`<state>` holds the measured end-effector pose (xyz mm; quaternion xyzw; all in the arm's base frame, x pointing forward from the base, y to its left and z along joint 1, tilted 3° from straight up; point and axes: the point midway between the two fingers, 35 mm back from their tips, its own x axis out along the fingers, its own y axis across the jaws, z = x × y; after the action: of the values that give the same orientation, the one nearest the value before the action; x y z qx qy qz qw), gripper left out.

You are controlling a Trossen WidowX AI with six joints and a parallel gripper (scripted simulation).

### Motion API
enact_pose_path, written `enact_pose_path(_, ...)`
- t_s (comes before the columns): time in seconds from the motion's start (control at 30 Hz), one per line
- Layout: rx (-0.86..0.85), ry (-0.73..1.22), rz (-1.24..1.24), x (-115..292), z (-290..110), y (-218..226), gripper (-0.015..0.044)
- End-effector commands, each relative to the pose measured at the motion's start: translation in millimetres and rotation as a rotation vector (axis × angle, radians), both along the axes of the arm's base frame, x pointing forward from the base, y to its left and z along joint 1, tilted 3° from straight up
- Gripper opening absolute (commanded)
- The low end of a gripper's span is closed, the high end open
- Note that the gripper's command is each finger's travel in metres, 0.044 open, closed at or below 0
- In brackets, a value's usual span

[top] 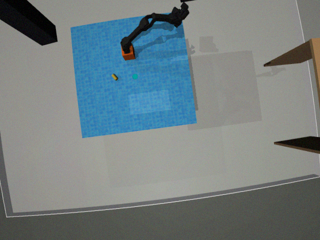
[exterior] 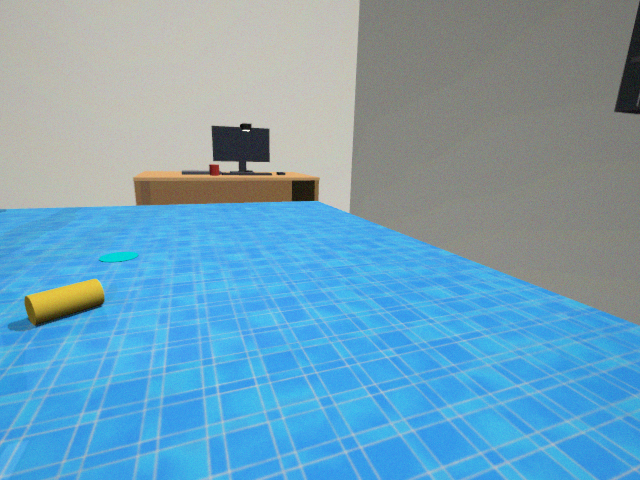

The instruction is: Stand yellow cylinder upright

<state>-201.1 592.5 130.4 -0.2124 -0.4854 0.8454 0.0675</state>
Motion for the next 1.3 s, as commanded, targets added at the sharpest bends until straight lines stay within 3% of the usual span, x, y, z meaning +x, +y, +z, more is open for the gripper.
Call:
enact_pose_path(0.0, -0.002, -0.001, -0.005, 2, 0, 1, 0.0374)
enact_pose_path(0.1, -0.027, -0.011, -0.071, 31, -1, 7, 0.0309)
enact_pose_path(0.63, -0.209, -0.06, -0.52, 234, -9, 10, 0.0309)
enact_pose_path(1.27, -0.448, -0.06, -1.041, 448, -21, -82, 0.0309)
